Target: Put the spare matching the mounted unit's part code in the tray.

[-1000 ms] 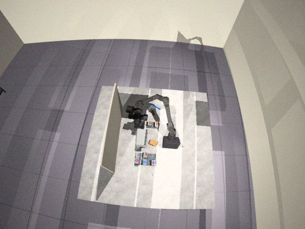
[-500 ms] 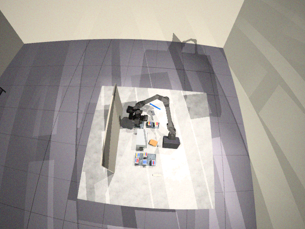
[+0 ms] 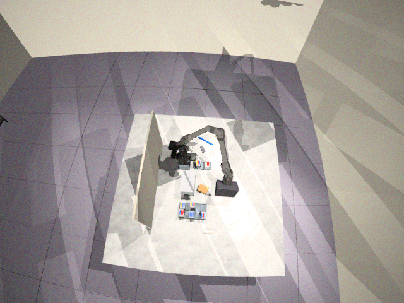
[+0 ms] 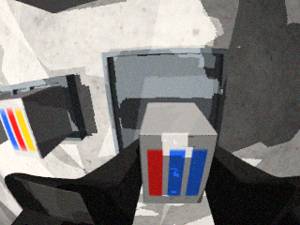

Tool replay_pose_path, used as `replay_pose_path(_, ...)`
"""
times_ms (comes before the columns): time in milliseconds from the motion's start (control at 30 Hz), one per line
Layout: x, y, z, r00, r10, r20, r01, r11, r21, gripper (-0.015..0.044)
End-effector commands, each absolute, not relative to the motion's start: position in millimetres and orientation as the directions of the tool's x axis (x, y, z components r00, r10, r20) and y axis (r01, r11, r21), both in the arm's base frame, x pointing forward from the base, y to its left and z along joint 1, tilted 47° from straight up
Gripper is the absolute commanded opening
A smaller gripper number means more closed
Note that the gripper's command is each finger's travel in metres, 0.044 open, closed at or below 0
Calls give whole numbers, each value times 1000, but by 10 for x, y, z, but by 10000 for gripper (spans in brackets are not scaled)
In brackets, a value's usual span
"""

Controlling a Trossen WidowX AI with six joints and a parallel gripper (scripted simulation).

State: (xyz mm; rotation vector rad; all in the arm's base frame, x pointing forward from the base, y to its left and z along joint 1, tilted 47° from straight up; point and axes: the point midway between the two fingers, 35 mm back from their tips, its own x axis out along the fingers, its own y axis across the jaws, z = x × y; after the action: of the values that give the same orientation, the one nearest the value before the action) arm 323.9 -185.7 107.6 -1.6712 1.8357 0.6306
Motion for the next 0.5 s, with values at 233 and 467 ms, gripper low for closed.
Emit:
replay_pose_path(233, 3208, -1916, 1015, -55, -728, -683, -995, 100, -27, 0)
replay_pose_path(467, 3217, -1912, 1031, -55, -726, -686, -994, 107, -34, 157)
